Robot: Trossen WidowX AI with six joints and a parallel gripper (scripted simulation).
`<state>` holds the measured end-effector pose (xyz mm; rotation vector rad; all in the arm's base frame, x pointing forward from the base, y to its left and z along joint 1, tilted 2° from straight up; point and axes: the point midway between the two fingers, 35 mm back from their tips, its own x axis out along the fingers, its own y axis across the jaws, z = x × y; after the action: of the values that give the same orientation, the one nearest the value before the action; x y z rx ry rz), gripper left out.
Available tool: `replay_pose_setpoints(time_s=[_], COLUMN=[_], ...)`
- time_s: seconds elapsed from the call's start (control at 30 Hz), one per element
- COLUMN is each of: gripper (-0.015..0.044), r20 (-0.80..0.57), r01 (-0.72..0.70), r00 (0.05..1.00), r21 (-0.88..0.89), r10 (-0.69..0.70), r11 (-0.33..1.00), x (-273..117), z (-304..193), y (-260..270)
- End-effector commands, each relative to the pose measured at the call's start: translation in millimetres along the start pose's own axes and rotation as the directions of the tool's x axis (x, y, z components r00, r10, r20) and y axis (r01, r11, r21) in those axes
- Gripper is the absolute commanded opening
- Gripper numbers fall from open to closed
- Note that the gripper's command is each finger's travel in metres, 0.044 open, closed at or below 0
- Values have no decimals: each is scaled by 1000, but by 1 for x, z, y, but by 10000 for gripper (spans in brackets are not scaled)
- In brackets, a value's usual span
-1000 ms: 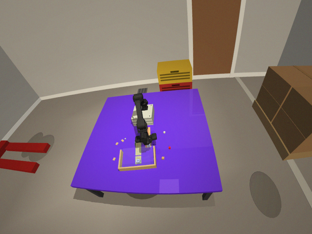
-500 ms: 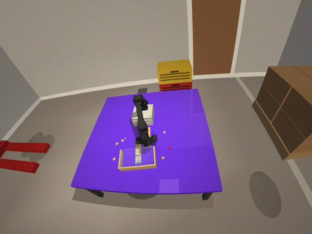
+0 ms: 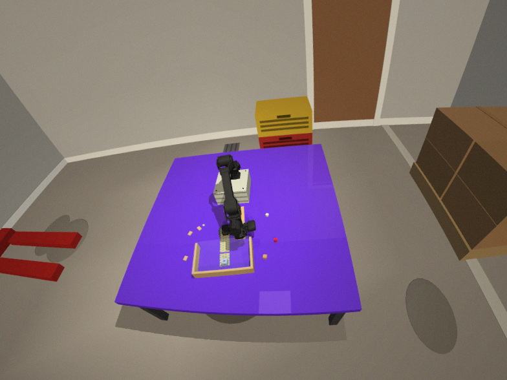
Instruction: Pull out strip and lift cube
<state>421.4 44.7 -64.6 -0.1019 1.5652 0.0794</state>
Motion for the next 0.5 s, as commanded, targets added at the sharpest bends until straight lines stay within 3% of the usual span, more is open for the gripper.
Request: replay_pose_setpoints(time_s=[0.0, 0.2, 0.33, 0.47], gripper=[132, 92, 0, 0], r20=[1, 1, 1, -1], r01=[0, 0, 0, -1], r00=[1000, 1000, 1000, 1000], r21=[0, 0, 0, 1], r10=[0, 0, 0, 1], r11=[1000, 1000, 1000, 1000], x=[0, 0, -2, -13], z=[0, 0, -2, -14], y=[0, 0, 0, 0])
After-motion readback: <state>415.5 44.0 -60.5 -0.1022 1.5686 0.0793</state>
